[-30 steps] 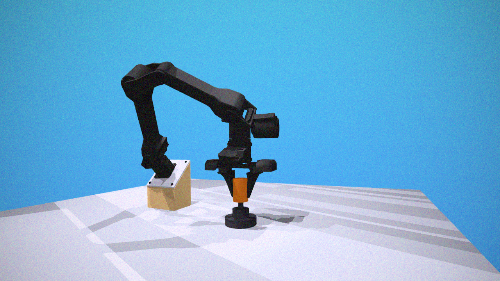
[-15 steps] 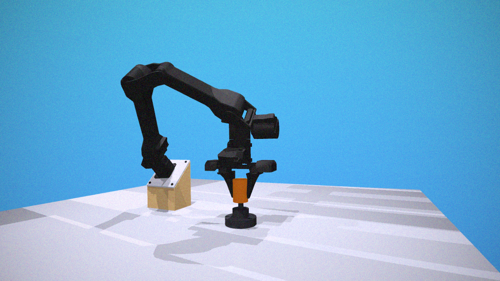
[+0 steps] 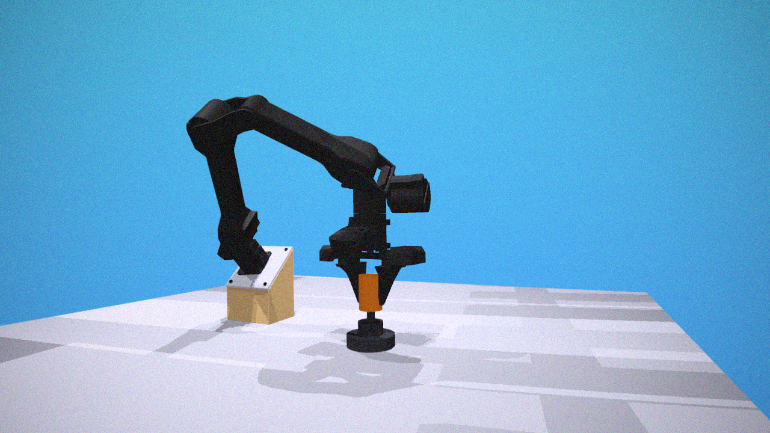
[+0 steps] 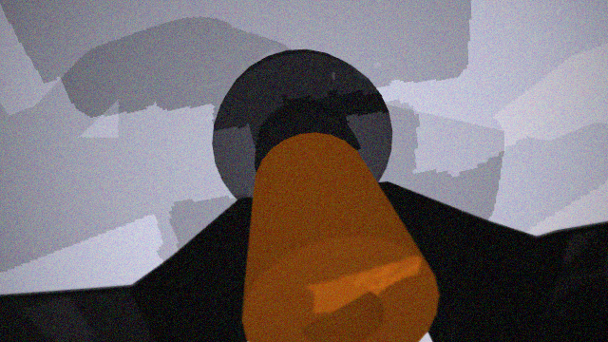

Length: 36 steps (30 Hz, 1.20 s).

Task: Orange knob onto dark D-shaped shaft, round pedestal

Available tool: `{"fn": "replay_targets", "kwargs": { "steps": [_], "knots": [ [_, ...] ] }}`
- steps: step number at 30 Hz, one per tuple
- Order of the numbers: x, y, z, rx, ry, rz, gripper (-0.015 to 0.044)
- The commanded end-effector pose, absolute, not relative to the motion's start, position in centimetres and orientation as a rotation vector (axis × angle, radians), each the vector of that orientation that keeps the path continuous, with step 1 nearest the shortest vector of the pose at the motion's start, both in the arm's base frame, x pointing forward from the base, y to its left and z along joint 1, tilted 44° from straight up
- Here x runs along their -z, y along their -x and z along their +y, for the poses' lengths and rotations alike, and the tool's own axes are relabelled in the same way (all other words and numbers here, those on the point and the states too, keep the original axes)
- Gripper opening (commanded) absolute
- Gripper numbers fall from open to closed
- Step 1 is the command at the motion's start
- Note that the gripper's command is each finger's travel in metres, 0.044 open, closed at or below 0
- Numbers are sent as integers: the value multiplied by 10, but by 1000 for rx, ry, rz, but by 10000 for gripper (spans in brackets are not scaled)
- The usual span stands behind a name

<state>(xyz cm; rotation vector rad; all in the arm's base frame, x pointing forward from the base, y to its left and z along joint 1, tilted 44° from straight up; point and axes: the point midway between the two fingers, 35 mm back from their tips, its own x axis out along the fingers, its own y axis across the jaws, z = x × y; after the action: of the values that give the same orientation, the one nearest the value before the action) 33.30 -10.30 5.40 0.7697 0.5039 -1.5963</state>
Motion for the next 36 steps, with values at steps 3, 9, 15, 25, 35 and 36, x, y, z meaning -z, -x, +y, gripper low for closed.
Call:
{"fn": "replay_targets", "kwargs": {
  "steps": [3, 9, 15, 25, 35, 36],
  "knots": [
    [-53, -333, -103, 1602, -785, 485, 0],
    [-52, -332, -105, 1602, -784, 485, 0],
    [-52, -332, -105, 1602, -784, 485, 0],
    [-55, -333, -102, 1644, -878, 388, 0],
    [-52, -333, -105, 1671, -941, 320, 0],
    [-51, -333, -105, 1671, -941, 320, 0]
  ]
}}
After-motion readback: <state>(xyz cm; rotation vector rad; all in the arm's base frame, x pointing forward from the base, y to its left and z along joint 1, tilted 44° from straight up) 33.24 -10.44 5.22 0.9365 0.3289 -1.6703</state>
